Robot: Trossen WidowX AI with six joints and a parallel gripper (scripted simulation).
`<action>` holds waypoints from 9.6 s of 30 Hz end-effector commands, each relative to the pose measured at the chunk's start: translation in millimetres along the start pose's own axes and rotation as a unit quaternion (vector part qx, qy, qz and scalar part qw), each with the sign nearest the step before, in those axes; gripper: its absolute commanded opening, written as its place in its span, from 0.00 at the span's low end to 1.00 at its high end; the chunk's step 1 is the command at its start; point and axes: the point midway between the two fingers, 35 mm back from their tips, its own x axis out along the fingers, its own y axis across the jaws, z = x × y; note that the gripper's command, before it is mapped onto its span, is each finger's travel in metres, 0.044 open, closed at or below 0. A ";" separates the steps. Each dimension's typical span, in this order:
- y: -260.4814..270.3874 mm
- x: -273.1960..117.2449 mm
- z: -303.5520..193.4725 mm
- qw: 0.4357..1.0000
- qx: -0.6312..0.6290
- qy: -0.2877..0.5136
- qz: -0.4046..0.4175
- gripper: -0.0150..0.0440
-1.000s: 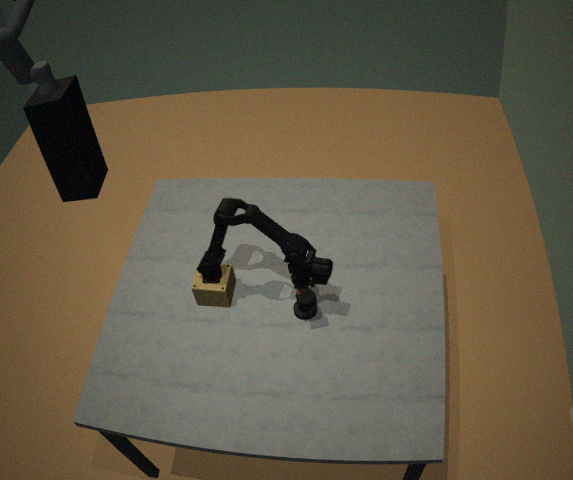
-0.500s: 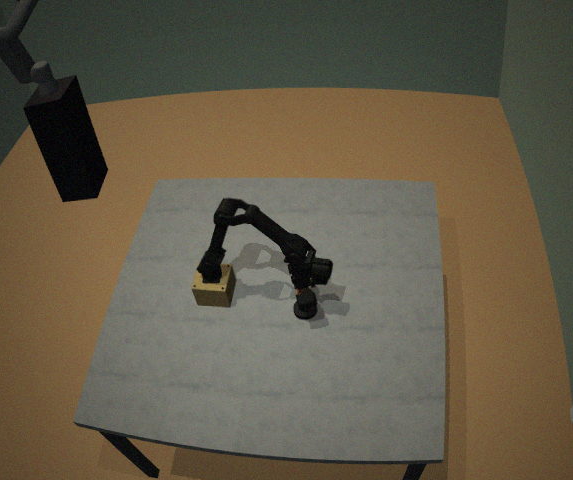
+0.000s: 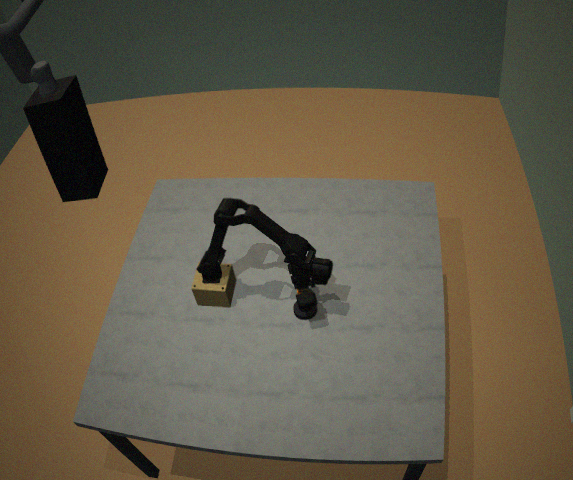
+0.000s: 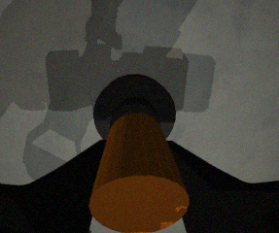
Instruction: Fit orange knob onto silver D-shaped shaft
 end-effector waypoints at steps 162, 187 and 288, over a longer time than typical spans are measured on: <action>-0.9 -4.9 1.1 0.942 -0.337 -0.002 0.000 0.25; -0.6 0.6 0.9 0.912 -0.409 -0.002 0.000 0.25; -0.6 0.2 1.2 0.807 -0.590 -0.002 -0.001 0.25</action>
